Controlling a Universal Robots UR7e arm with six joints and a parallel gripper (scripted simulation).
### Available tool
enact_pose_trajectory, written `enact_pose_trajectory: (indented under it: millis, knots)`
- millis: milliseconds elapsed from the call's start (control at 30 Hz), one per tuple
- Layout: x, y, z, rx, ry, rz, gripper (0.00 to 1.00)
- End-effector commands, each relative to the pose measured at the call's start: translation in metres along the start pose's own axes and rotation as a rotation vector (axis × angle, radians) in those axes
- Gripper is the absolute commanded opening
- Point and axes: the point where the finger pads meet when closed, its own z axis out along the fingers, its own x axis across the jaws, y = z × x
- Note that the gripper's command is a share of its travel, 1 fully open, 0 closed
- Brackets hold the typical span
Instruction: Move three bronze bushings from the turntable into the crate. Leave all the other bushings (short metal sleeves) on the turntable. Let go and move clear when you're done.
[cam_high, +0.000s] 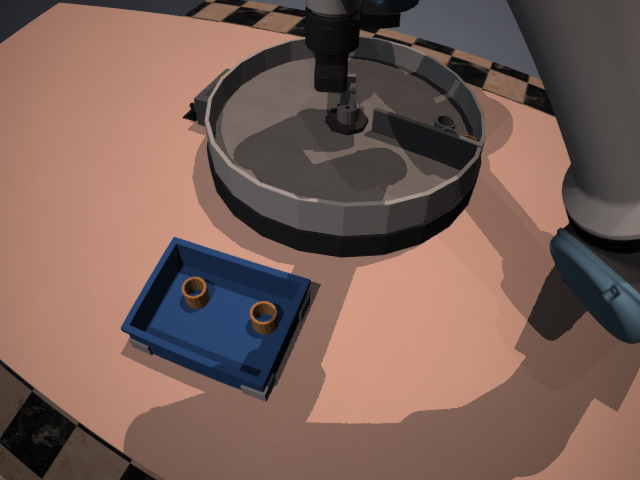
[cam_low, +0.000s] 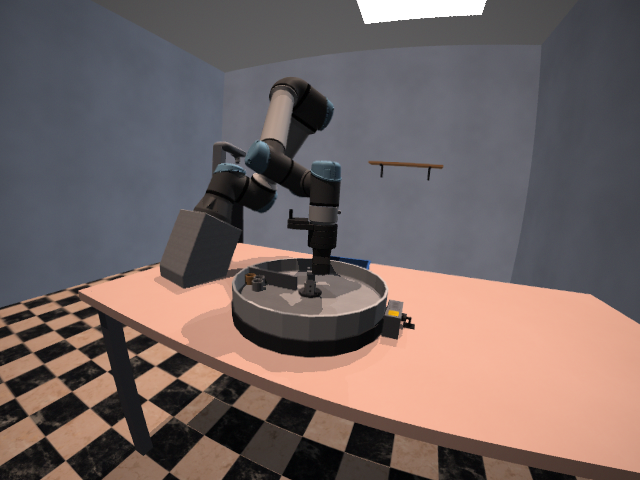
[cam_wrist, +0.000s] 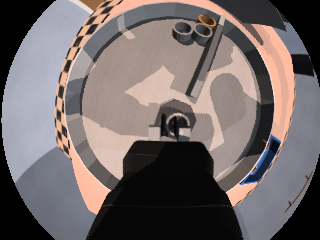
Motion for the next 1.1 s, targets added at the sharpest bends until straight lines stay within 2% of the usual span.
enact_pose_trajectory:
  millis: [0,167,1067]
  knots:
    - [0.000,0.000,-0.001,-0.001,-0.001,0.000,0.42]
    - [0.000,0.000,-0.006,-0.001,-0.001,0.000,0.42]
    - [0.000,0.000,-0.012,-0.001,-0.001,0.000,0.42]
